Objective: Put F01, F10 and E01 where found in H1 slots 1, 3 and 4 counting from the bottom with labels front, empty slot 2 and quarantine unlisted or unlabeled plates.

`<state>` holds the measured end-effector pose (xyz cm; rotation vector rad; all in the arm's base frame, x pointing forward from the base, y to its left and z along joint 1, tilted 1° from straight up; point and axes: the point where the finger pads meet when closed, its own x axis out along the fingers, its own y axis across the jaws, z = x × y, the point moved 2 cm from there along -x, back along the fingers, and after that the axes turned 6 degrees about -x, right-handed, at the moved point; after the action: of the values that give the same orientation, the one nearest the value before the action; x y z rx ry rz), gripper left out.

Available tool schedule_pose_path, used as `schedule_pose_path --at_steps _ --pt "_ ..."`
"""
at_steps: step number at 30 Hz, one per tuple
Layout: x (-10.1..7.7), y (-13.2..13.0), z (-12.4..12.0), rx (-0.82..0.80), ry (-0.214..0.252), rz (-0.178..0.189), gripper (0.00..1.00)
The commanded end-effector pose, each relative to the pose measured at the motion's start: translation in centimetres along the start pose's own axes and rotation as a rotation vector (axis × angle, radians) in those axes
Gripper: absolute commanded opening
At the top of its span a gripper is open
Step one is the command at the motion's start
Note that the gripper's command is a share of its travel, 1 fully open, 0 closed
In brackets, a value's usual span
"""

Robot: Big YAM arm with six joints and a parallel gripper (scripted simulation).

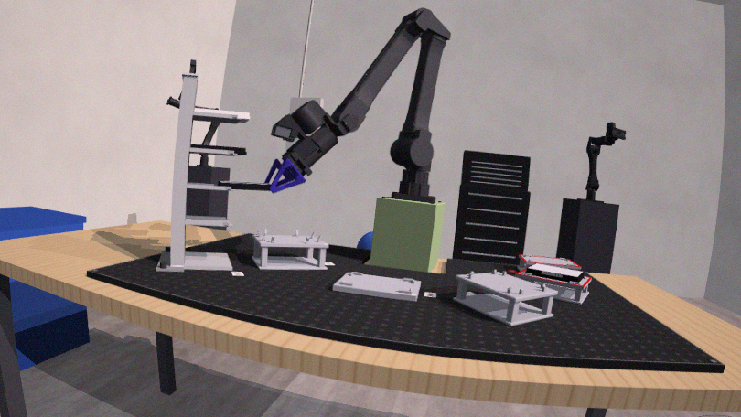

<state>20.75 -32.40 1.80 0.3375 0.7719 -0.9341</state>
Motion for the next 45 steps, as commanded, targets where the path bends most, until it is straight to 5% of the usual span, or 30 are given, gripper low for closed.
schedule_pose_path --at_steps 1,45 --pt "-0.8 0.2 1.3 0.009 -0.057 -0.001 0.86" --pt "-4.3 0.6 -3.0 0.009 -0.025 0.001 0.86"
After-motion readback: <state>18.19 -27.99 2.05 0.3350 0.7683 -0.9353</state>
